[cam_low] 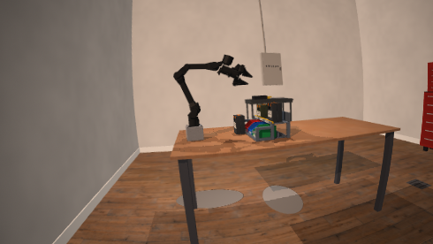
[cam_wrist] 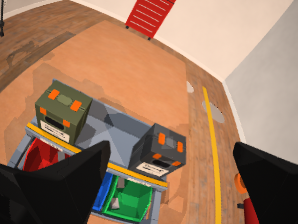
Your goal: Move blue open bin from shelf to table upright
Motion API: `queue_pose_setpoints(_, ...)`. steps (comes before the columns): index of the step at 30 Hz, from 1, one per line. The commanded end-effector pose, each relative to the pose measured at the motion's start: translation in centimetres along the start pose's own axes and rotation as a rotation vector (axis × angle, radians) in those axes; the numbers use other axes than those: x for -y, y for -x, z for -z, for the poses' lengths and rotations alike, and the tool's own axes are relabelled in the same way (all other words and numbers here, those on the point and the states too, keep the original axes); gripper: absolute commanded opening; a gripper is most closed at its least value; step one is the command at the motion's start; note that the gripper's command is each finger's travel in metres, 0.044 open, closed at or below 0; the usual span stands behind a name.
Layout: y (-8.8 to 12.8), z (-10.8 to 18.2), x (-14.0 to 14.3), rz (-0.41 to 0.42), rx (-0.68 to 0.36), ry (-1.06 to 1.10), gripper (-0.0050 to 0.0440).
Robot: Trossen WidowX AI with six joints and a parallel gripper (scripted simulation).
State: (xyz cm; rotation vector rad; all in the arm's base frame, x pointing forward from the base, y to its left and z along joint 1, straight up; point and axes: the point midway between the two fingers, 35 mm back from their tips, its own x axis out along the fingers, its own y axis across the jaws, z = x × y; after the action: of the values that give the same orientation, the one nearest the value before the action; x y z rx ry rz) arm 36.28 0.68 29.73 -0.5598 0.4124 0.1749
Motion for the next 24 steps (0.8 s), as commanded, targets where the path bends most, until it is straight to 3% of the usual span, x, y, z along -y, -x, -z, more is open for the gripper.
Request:
queue_pose_setpoints(1,0.8,-0.5,0.44,0.039,0.042,-0.037,0.044)
queue_pose_setpoints(11,0.8,-0.5,0.44,0.039,0.042,-0.037,0.044)
queue_pose_setpoints(16,1.67,-0.64,0.63,0.087,0.119,-0.142,0.044)
queue_pose_setpoints(24,1.67,-0.64,0.63,0.087,0.119,-0.142,0.044)
